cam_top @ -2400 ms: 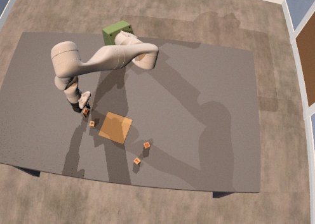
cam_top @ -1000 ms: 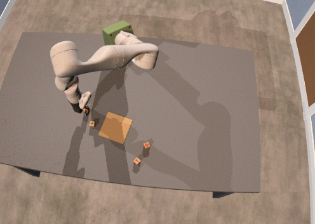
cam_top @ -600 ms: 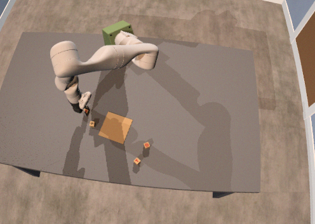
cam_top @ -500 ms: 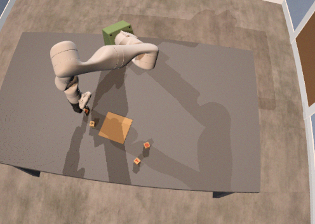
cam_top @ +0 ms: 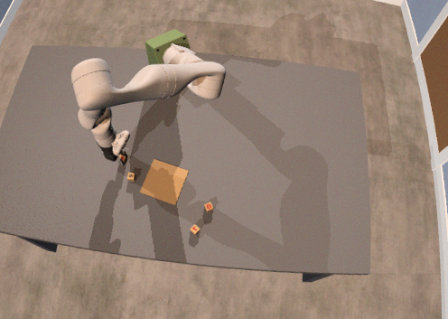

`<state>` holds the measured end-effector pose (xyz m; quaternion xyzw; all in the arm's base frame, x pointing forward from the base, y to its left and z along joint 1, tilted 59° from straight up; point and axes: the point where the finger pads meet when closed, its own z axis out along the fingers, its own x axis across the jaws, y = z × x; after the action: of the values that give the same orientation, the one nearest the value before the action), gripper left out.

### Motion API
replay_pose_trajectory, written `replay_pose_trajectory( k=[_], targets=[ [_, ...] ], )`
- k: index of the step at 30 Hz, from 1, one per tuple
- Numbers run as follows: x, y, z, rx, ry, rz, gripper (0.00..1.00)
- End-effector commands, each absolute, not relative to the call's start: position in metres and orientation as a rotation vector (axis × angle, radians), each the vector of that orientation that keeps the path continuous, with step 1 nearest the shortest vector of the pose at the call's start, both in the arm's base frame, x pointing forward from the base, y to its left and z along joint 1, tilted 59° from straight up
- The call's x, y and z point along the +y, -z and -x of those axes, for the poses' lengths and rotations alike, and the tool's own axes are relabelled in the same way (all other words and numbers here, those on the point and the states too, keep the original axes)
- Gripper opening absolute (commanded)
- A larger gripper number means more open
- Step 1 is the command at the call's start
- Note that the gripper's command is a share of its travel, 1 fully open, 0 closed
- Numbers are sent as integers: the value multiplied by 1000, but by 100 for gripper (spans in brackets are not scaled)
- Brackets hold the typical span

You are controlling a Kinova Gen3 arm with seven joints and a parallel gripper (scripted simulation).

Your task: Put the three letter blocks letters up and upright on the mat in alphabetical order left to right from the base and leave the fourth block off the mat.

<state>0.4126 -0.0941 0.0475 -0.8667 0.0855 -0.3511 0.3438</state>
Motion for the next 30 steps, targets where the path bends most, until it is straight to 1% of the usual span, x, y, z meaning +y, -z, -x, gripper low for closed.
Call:
replay_pose_trajectory(
  k=[1,11,25,30],
  targets=[
    [-95,-47,-414,221,918,2254,49],
    [-100,-53,-406,220,916,2253,49],
    [-139,-88,-359,228,911,2254,49],
    [-144,-94,-354,222,915,2254,49]
  ],
)
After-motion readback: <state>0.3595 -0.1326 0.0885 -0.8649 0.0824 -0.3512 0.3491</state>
